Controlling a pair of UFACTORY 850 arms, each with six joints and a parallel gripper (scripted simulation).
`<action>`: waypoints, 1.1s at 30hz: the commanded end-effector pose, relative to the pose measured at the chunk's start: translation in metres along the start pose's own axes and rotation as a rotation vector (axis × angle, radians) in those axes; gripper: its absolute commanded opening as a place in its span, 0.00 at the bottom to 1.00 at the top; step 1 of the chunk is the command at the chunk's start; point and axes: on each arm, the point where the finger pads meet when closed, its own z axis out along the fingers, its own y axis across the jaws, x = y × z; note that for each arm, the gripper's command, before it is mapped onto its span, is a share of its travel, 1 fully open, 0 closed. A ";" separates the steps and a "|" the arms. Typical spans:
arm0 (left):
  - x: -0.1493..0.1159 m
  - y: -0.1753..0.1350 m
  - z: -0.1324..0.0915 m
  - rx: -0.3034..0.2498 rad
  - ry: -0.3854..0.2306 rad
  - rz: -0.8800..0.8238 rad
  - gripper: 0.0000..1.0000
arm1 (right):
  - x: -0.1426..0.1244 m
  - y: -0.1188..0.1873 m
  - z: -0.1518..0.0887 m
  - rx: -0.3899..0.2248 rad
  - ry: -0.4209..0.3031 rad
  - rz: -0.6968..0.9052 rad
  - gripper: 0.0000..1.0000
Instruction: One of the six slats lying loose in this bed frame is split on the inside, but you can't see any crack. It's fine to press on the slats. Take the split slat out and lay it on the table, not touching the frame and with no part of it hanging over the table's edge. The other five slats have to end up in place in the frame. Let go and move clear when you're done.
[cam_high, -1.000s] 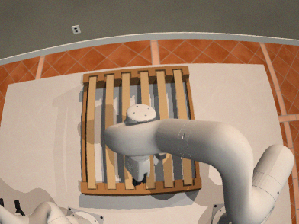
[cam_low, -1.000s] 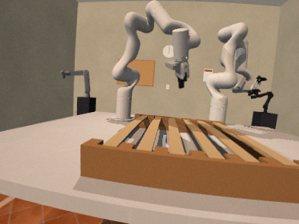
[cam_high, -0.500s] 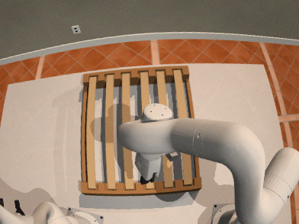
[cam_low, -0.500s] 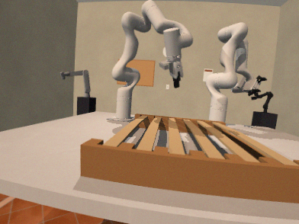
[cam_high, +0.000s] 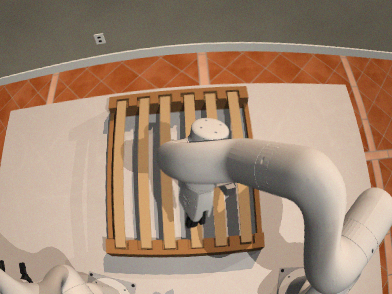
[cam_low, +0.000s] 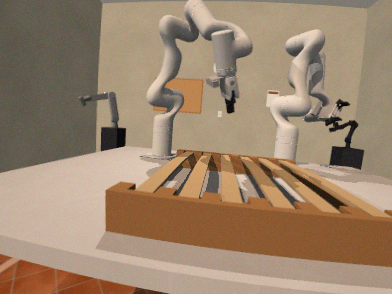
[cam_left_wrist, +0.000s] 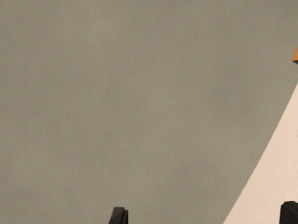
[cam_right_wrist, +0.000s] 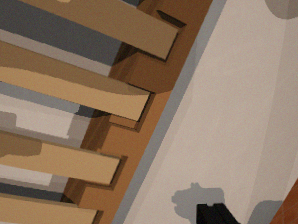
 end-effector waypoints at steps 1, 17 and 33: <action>0.000 0.000 0.000 0.000 0.000 0.001 1.00 | 0.001 -0.006 -0.005 -0.004 0.000 -0.004 0.00; 0.000 0.000 0.000 0.000 0.000 0.001 1.00 | 0.018 -0.041 -0.036 -0.004 0.000 -0.004 0.00; 0.000 0.000 0.000 0.000 0.000 0.001 1.00 | 0.035 -0.076 -0.067 -0.005 0.000 -0.004 0.00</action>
